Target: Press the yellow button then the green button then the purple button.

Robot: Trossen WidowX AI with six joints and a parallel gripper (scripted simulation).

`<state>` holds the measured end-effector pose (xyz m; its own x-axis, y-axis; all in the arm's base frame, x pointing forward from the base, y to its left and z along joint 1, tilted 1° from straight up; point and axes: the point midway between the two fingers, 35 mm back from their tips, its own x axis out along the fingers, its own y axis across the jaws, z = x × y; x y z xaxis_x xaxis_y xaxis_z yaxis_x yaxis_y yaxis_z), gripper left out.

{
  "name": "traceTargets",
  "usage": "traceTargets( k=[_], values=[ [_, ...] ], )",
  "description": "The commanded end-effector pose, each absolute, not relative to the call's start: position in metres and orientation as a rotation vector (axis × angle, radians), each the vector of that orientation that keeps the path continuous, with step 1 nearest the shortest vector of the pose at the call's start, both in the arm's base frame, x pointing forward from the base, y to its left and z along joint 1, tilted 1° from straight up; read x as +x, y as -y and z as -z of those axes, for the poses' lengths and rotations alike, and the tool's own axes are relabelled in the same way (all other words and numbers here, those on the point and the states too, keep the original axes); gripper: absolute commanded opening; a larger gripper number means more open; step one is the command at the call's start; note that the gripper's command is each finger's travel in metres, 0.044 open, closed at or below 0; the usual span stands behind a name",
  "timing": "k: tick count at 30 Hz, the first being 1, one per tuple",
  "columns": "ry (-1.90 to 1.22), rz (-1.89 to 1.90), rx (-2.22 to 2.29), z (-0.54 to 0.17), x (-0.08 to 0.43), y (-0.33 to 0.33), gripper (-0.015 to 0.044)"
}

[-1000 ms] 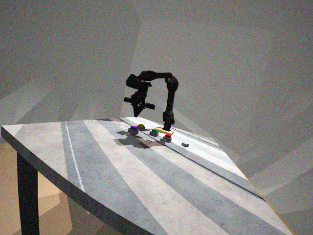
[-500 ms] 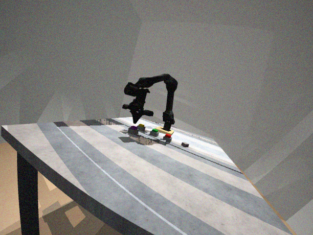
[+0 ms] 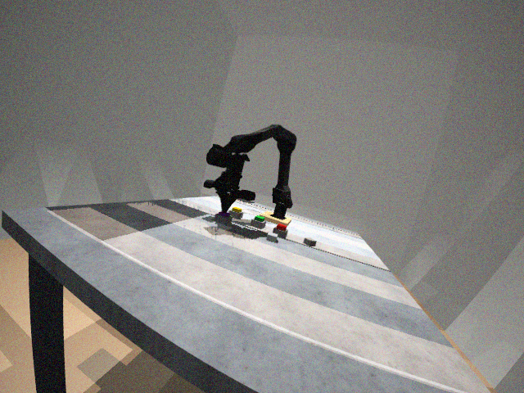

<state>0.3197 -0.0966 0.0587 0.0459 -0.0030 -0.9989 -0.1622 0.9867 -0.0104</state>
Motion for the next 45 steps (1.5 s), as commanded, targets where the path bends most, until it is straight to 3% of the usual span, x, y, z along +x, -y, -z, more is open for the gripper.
traceTargets(
  k=[1,19,27,35,41,45],
  values=[
    [-1.533,-0.133,-0.131,-0.053,0.318,0.095,0.0020],
    [-1.533,-0.133,-0.131,-0.053,0.318,0.095,0.0020],
    [-1.533,-0.133,-0.131,-0.088,0.317,0.095,0.0020],
    [-1.522,-0.133,-0.133,-0.107,0.327,-0.005,0.0230],
    [-1.510,-0.138,-0.129,-0.125,0.308,-0.096,0.0387],
    [-1.518,-0.147,-0.118,-0.135,0.280,-0.152,0.0400]
  ],
)
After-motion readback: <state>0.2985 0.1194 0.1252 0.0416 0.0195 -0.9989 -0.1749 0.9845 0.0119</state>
